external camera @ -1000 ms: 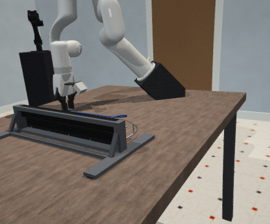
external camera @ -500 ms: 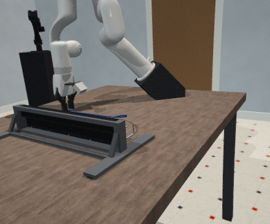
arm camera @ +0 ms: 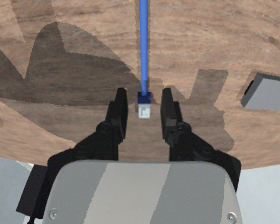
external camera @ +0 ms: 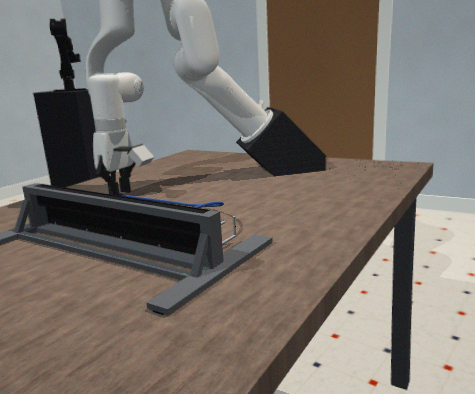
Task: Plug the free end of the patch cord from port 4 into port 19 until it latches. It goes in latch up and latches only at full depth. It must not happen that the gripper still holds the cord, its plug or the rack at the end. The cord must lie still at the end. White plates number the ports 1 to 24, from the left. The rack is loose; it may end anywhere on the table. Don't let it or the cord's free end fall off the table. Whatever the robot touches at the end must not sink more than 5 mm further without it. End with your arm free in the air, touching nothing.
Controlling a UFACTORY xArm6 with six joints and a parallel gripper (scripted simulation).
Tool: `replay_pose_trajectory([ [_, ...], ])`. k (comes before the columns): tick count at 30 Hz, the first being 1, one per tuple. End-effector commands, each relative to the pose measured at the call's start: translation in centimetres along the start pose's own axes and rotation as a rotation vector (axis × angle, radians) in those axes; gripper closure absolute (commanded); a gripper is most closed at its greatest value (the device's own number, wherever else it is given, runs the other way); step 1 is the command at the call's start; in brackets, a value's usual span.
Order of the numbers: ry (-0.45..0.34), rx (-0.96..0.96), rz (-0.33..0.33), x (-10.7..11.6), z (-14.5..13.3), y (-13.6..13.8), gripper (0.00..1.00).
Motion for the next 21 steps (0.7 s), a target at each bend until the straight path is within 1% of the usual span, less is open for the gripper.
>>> replay_pose_trajectory([
  [1,-0.002,0.0,-0.002,-0.13,-0.06,0.07,0.62],
  [21,-0.002,0.0,-0.002,-0.6,-0.06,0.07,0.62],
])
Point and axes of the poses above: the point where the finger pads meet when closed, its own x axis back along the fingers, its own y axis across the jaws, z = x × y, the point moved 4 cm from there along x, back along the fingers, and after that the axes turned 11 degrees about x, right-handed, at the moved point
